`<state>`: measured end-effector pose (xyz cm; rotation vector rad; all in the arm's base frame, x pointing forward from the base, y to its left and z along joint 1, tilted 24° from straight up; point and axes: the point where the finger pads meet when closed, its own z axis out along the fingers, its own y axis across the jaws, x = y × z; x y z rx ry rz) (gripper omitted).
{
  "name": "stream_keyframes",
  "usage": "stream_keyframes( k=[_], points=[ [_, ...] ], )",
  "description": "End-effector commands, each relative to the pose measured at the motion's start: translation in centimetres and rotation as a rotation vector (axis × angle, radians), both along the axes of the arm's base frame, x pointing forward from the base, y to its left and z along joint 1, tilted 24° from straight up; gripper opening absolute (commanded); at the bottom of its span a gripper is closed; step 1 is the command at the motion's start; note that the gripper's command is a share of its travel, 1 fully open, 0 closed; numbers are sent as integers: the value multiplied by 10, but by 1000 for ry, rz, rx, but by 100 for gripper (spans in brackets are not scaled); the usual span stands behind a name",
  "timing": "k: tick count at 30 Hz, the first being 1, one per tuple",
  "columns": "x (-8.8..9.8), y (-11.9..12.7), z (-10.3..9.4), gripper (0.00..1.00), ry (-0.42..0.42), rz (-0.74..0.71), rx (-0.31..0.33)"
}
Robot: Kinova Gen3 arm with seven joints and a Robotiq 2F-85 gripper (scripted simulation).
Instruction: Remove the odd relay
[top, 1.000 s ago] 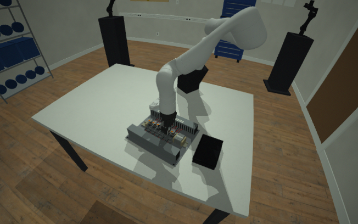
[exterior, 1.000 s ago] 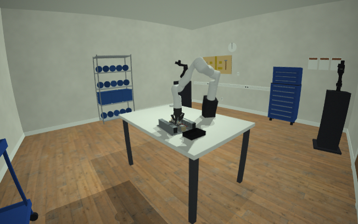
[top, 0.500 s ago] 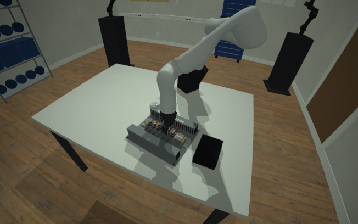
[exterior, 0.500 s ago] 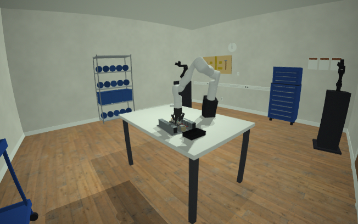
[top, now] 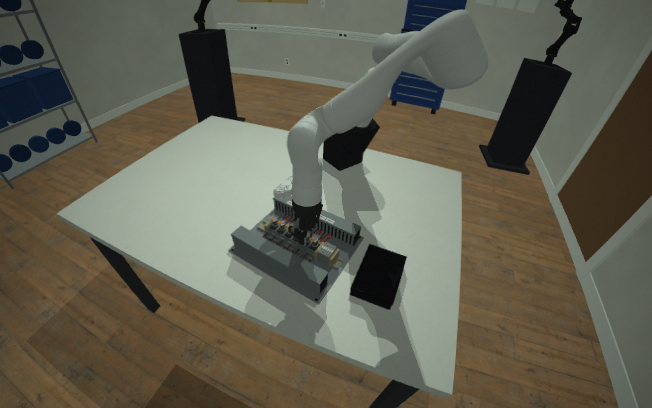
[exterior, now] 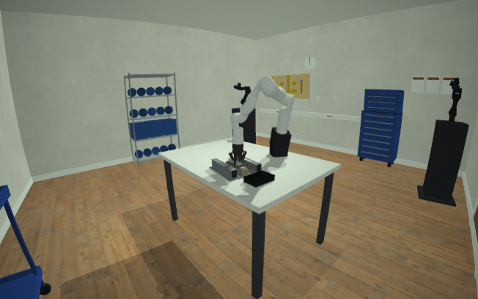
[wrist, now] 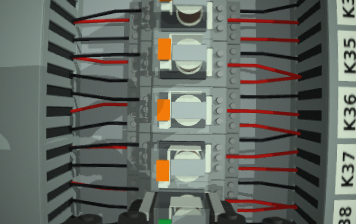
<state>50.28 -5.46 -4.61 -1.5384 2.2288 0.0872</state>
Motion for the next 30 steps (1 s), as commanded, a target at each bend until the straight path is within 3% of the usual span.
stream_keyframes(
  k=[1,30],
  points=[
    [0,0,1,0,-8,-3,-2],
    [1,-1,1,0,11,5,4]
  ],
)
